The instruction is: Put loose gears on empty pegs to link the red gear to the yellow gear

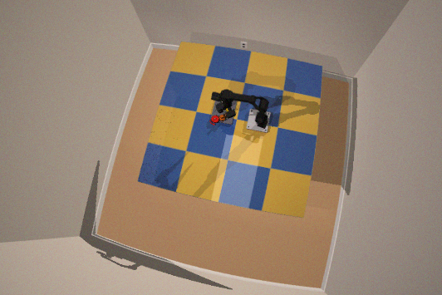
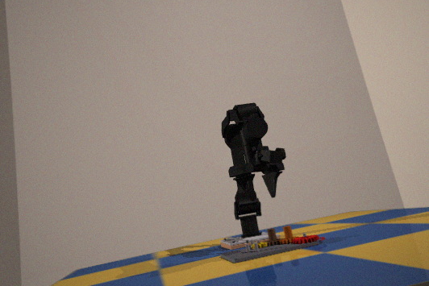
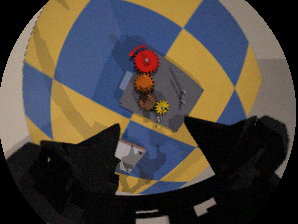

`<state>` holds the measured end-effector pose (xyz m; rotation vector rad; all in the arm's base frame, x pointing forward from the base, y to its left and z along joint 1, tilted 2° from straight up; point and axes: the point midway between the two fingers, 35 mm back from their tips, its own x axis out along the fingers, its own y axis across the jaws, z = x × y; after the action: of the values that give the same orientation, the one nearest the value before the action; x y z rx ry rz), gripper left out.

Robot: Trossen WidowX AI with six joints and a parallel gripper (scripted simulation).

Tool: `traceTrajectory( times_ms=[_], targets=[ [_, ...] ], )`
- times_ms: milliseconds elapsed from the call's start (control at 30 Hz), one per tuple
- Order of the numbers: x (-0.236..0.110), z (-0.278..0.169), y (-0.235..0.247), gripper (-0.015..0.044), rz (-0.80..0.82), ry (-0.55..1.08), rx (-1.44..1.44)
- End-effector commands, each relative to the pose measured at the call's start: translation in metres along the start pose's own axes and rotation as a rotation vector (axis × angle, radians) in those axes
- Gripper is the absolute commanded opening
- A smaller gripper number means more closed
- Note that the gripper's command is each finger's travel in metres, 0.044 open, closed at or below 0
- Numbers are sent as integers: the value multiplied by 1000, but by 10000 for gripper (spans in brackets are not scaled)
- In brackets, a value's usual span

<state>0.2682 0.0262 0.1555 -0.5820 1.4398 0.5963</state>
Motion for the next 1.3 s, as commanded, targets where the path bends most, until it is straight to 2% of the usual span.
traceTrajectory(
  times_ms=[0,433,767,1067,1267],
  targets=[
    [0,0,0,440,1,0,-6],
    [-2,6,6,440,1,0,-6],
    [-23,75,120,440,9,-5,-7],
    [-44,84,245,440,20,-7,-5],
    [-45,82,255,440,21,-6,-5]
  ],
)
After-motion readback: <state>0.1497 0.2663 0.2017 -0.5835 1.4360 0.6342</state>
